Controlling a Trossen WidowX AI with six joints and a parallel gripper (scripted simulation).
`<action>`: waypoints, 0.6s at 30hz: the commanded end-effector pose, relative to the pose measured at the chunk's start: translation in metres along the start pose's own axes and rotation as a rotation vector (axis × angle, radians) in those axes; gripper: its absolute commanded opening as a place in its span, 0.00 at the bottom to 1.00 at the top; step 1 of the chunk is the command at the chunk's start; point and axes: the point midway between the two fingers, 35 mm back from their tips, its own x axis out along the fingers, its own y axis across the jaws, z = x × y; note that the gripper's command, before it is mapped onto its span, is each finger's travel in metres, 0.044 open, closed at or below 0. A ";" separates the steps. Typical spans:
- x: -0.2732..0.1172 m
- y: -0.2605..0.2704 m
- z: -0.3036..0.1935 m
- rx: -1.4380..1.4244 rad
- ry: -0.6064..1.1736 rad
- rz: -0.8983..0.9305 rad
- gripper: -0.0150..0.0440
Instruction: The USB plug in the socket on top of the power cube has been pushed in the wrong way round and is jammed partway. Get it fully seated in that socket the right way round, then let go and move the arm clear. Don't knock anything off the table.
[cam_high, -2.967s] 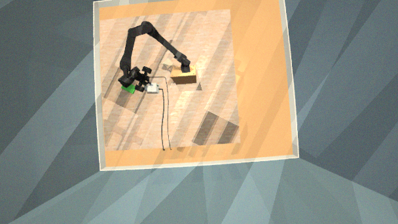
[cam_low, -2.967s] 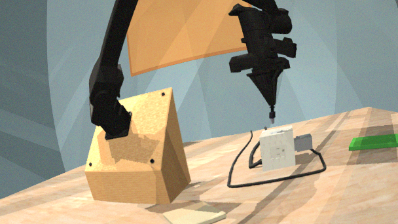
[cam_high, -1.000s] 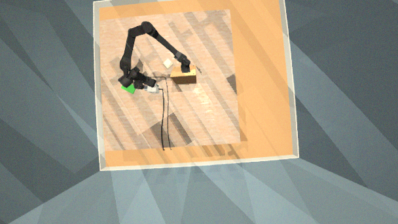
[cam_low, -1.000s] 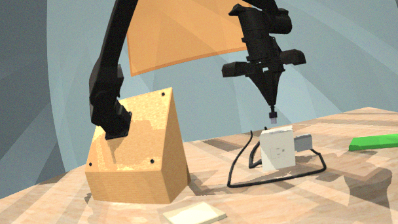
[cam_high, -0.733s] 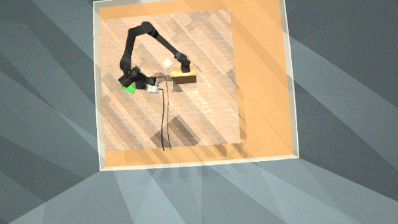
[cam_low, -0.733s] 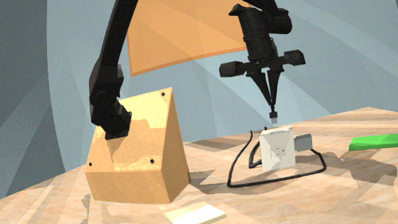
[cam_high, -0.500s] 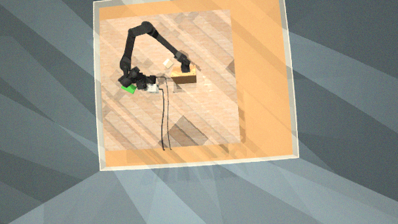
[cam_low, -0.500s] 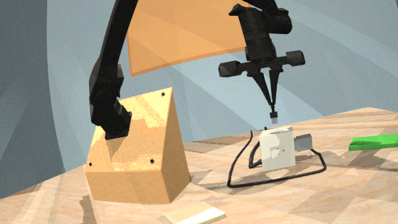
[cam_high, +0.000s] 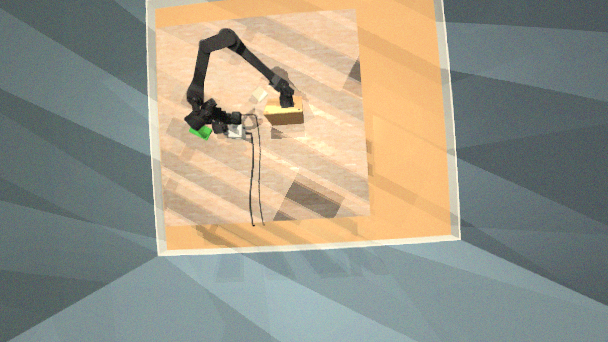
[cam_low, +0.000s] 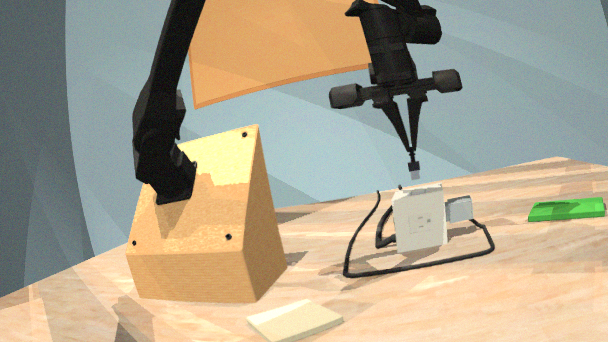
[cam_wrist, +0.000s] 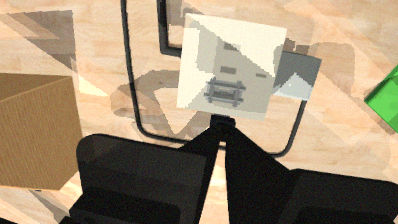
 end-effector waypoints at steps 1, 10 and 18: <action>0.000 0.000 0.000 -0.001 -0.004 0.000 0.25; 0.001 0.000 0.001 -0.002 -0.011 0.000 0.25; 0.002 0.000 0.001 -0.003 -0.017 0.000 0.25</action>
